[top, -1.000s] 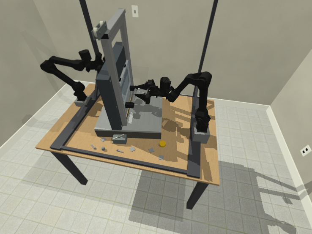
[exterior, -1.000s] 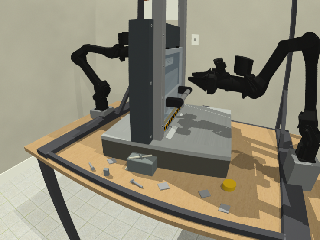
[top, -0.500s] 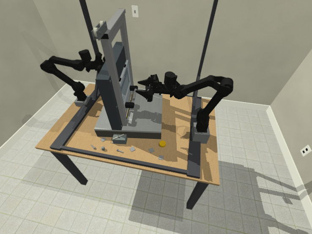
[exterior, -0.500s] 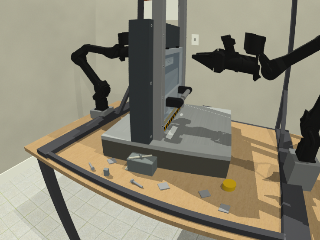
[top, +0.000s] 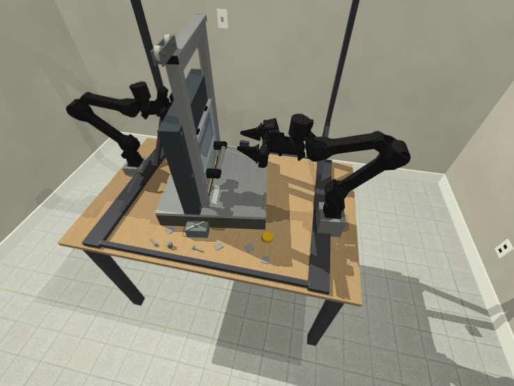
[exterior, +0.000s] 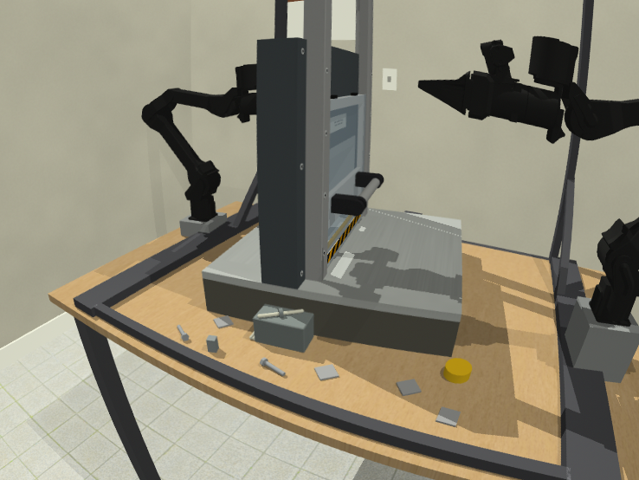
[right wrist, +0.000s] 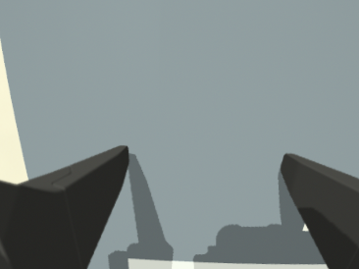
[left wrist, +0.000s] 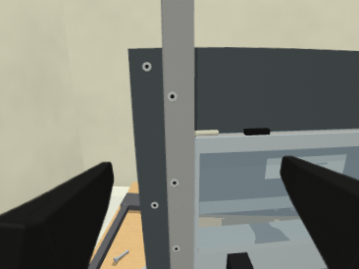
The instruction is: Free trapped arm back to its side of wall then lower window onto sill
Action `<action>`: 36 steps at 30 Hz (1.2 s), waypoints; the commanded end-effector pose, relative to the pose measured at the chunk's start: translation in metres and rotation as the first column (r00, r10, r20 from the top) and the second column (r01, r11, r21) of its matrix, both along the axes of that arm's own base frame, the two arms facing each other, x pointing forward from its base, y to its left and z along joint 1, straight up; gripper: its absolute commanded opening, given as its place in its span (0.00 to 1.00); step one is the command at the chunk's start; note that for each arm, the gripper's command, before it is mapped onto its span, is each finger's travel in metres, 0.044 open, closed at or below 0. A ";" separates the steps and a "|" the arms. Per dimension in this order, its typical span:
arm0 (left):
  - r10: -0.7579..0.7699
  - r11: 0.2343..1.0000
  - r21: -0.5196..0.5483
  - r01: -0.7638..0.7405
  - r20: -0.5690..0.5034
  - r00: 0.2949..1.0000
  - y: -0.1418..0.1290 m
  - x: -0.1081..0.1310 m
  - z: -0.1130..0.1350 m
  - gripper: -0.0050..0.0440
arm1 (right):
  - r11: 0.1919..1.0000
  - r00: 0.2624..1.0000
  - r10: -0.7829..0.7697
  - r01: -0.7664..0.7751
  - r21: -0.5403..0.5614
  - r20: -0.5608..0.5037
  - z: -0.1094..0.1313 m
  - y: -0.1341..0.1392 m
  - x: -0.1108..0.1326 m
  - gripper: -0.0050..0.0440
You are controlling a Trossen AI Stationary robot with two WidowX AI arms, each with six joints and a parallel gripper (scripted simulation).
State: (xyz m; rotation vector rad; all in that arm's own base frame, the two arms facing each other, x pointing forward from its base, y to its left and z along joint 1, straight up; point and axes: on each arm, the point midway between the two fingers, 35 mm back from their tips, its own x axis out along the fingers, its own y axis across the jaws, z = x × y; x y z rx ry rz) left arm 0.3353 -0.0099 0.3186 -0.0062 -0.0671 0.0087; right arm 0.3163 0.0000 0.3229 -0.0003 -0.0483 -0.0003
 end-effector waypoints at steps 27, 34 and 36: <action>-0.006 1.000 0.009 0.006 0.012 1.000 0.011 -0.022 0.017 0.92 | 1.000 1.000 0.002 -0.002 0.003 0.005 0.001 -0.024 -0.017 0.92; -0.006 1.000 0.009 0.006 0.012 1.000 0.011 -0.022 0.017 0.92 | 0.994 0.994 -0.107 0.107 0.002 0.003 0.004 -0.068 -0.028 0.92; -0.006 1.000 0.009 0.006 0.012 1.000 0.011 -0.022 0.017 0.92 | 0.983 0.983 -0.181 0.181 -0.002 -0.002 -0.002 -0.086 -0.033 0.92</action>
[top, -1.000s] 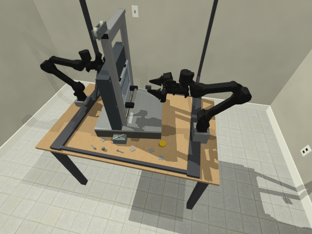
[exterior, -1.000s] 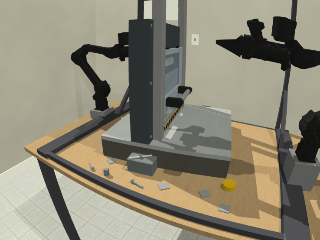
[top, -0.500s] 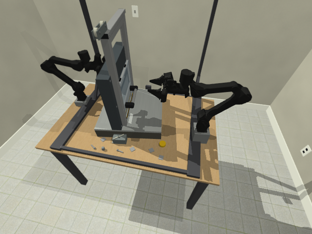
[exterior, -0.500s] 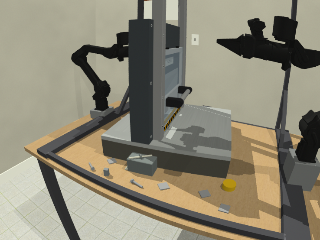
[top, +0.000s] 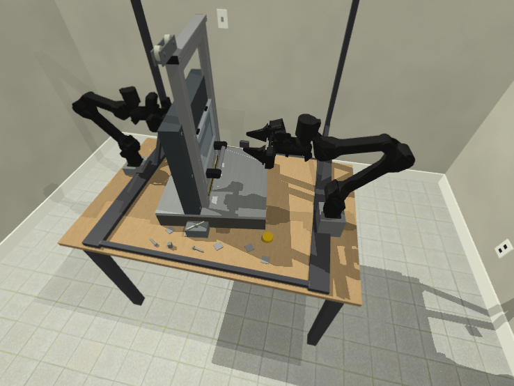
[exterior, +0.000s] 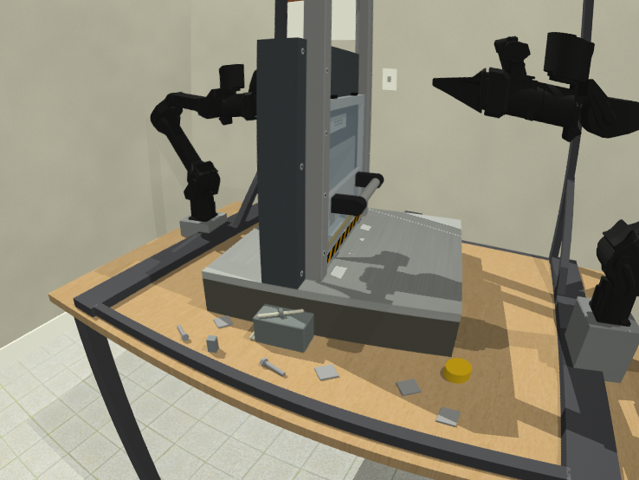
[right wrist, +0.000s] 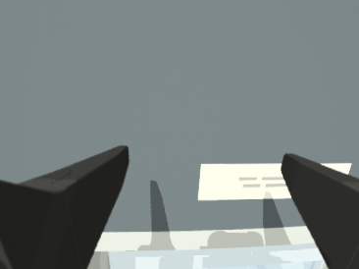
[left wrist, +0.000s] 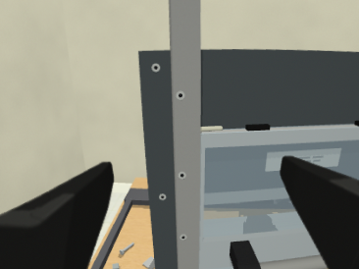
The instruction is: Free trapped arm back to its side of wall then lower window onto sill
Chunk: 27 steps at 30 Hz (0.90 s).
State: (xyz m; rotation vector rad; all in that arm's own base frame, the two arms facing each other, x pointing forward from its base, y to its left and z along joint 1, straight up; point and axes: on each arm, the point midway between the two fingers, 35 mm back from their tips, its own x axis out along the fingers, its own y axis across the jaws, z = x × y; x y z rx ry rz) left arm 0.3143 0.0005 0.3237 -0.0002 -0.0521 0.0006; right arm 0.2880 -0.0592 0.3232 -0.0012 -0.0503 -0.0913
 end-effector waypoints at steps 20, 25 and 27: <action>0.002 1.000 0.002 -0.002 0.027 1.000 0.000 -0.001 0.012 0.92 | 0.777 0.777 -0.629 0.629 -0.008 0.020 0.010 -0.171 -0.086 0.92; 0.002 1.000 0.002 -0.002 0.027 1.000 0.000 -0.001 0.012 0.92 | 0.642 0.642 -0.766 0.767 -0.008 0.019 0.010 -0.205 -0.128 0.92; 0.002 1.000 0.002 -0.002 0.027 1.000 0.000 -0.001 0.012 0.92 | 0.583 0.583 -0.812 0.812 -0.008 0.019 0.010 -0.216 -0.146 0.92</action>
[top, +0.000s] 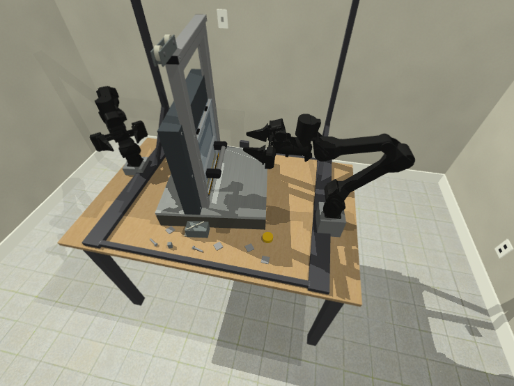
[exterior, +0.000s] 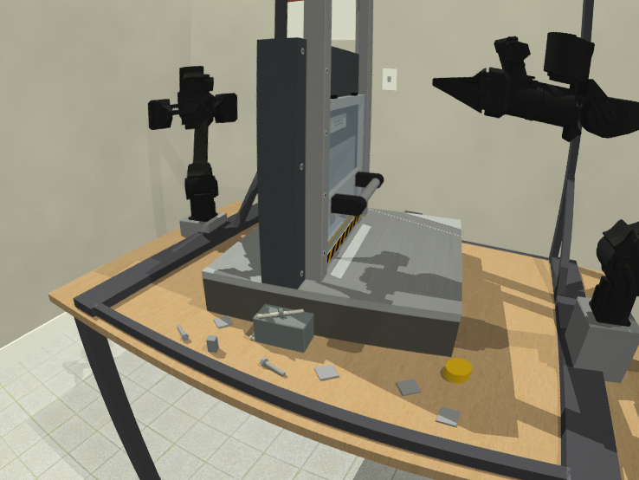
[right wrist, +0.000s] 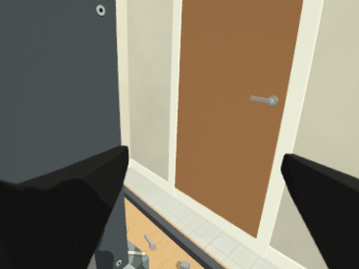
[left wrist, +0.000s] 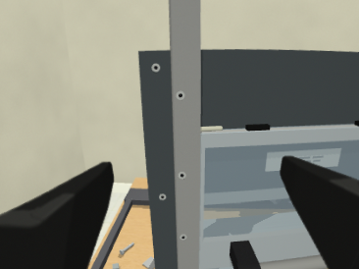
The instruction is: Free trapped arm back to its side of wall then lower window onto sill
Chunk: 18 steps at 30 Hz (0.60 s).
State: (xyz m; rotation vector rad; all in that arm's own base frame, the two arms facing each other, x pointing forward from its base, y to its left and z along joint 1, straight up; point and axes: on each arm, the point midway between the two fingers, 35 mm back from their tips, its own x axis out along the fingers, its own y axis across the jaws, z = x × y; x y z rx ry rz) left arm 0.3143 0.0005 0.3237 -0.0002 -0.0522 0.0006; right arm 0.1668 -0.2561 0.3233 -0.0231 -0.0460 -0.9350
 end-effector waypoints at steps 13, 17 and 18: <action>0.002 1.000 0.002 -0.002 0.027 1.000 0.000 -0.001 0.012 0.92 | 0.871 0.871 -0.491 0.491 -0.018 0.008 0.009 -0.057 -0.137 0.92; 0.002 1.000 0.002 -0.002 0.027 1.000 0.000 -0.001 0.012 0.92 | 0.789 0.789 -0.614 0.614 -0.018 0.009 0.009 -0.060 -0.180 0.92; 0.002 1.000 0.002 -0.002 0.027 1.000 0.000 -0.001 0.012 0.92 | 0.766 0.767 -0.642 0.642 -0.018 0.009 0.009 -0.060 -0.191 0.92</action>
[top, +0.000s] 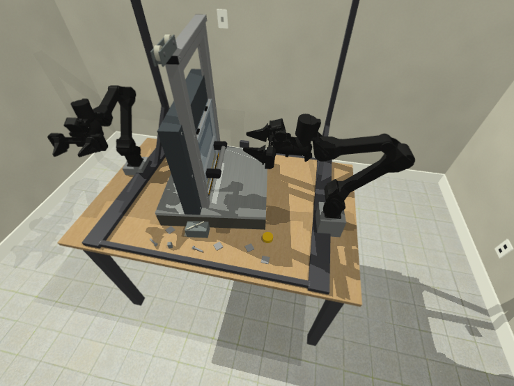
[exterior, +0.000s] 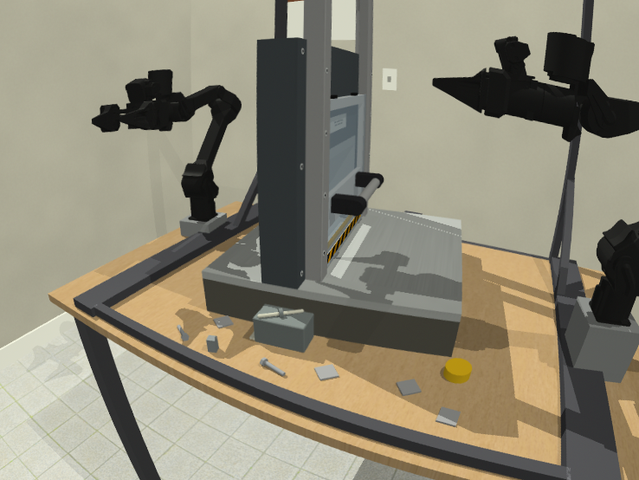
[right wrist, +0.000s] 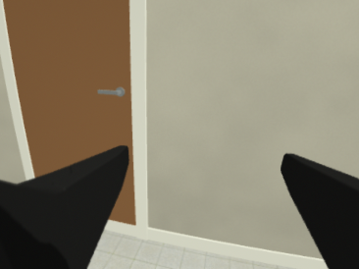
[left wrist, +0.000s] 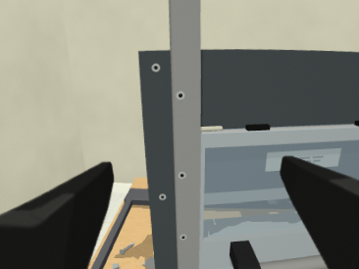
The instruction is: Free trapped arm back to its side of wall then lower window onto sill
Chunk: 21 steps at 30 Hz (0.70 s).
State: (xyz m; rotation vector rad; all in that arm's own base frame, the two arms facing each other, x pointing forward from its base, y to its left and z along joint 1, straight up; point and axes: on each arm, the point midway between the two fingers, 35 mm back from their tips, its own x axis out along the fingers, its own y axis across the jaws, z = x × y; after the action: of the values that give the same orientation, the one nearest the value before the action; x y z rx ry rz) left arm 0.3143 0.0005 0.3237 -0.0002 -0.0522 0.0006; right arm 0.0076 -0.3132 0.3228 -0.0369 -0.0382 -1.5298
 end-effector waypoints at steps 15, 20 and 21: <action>0.002 1.000 0.002 -0.002 0.027 1.000 0.000 -0.001 0.012 0.92 | 0.973 0.973 -0.232 0.232 -0.004 0.000 0.001 0.004 -0.068 0.92; -0.001 1.000 0.002 0.001 0.017 1.000 0.000 0.000 0.009 0.92 | 0.972 0.972 -0.236 0.236 -0.004 0.000 0.001 0.004 -0.069 0.92; -0.002 1.000 0.003 0.002 0.015 1.000 0.000 0.000 0.009 0.92 | 0.972 0.972 -0.236 0.236 -0.004 0.000 0.001 0.004 -0.069 0.92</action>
State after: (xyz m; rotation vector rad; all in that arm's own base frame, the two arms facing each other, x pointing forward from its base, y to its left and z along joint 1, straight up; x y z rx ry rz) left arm 0.3144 0.0005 0.3235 -0.0002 -0.0516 0.0006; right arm -0.0603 -0.3113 0.3232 -0.0429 -0.0350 -1.7611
